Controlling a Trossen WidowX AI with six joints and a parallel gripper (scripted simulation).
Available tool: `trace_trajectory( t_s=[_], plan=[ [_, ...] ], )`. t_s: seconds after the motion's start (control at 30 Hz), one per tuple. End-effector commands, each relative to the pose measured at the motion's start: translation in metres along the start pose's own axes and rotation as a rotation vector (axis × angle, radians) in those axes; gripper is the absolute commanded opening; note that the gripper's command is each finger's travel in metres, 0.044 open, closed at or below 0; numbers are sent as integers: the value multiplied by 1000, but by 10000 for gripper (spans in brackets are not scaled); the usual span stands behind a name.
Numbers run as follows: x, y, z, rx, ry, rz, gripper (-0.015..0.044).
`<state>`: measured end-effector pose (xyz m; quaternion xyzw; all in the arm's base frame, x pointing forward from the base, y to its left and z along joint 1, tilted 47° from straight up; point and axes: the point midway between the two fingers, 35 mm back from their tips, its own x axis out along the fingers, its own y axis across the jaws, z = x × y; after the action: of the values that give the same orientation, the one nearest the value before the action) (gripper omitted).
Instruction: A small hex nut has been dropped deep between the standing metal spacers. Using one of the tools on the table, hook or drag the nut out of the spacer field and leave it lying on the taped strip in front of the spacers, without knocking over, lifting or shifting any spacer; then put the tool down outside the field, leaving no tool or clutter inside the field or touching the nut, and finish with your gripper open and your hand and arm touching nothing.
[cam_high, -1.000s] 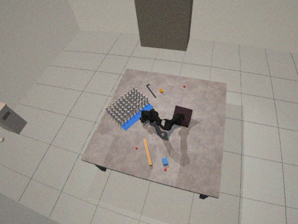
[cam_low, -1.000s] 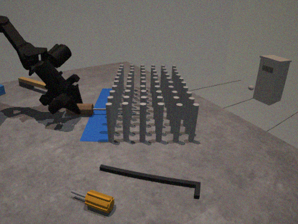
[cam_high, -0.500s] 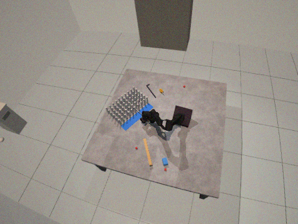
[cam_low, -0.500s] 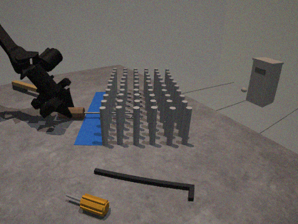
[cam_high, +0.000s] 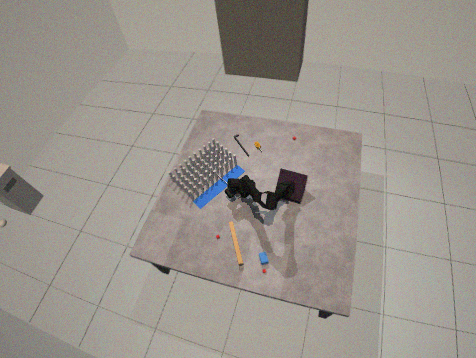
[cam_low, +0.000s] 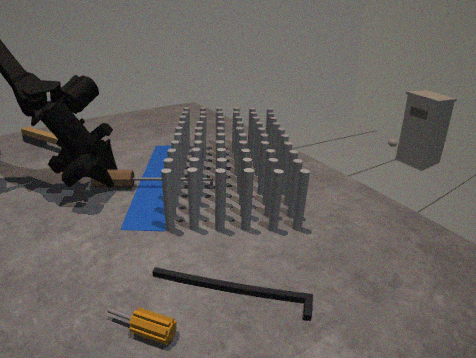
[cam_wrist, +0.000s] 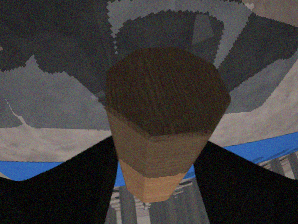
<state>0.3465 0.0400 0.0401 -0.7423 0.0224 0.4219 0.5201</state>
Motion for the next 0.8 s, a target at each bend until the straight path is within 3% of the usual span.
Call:
trace_trajectory(
  t_s=[0.0, 0.77],
  plan=[
    [-2, 0, 1, 6, 4, 3, 0],
    [-9, 0, 12, 7, 3, 4, 0]
  ],
)
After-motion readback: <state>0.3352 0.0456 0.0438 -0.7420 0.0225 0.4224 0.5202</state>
